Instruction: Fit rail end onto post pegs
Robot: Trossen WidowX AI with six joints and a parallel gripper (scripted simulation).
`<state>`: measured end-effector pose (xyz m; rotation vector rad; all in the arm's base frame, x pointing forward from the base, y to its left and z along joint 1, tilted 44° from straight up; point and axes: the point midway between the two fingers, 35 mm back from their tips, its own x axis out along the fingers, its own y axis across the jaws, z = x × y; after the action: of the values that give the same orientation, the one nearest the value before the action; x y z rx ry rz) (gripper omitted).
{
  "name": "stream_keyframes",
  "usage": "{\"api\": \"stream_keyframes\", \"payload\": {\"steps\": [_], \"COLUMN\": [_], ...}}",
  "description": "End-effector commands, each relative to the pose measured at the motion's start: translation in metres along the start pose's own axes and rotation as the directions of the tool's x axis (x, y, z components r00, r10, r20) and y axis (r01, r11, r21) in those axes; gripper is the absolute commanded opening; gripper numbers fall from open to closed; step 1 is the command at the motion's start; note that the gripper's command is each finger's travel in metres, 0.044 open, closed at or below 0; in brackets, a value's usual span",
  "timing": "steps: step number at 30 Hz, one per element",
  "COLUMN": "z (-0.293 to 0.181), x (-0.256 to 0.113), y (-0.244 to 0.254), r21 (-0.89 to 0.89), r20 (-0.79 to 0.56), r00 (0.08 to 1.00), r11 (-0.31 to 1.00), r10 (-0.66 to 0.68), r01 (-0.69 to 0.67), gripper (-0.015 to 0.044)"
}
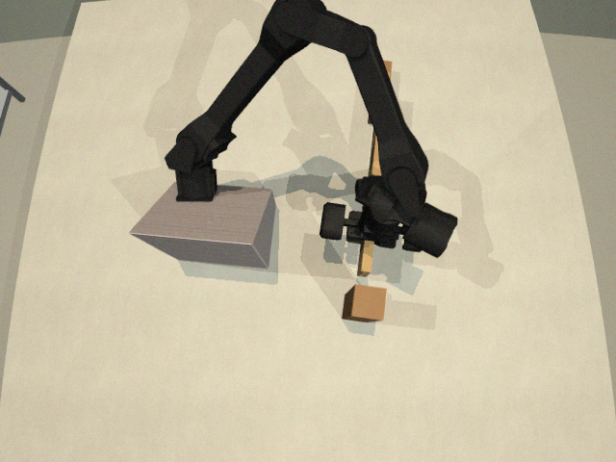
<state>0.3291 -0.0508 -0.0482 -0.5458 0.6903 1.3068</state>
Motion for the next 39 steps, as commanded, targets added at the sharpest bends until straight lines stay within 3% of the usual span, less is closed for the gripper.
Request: {"api": "stream_keyframes", "payload": {"steps": [1,39], "z": [-0.003,-0.015], "x": [-0.002,-0.002], "y": [0.000,0.000], "r21": [0.000,0.000], "r20": [0.000,-0.001], "r00": [1.000,1.000], "r11": [1.000,1.000], "r10": [-0.006,-0.006], "r01": [0.006,0.006], "gripper": [0.0000,0.0000]}}
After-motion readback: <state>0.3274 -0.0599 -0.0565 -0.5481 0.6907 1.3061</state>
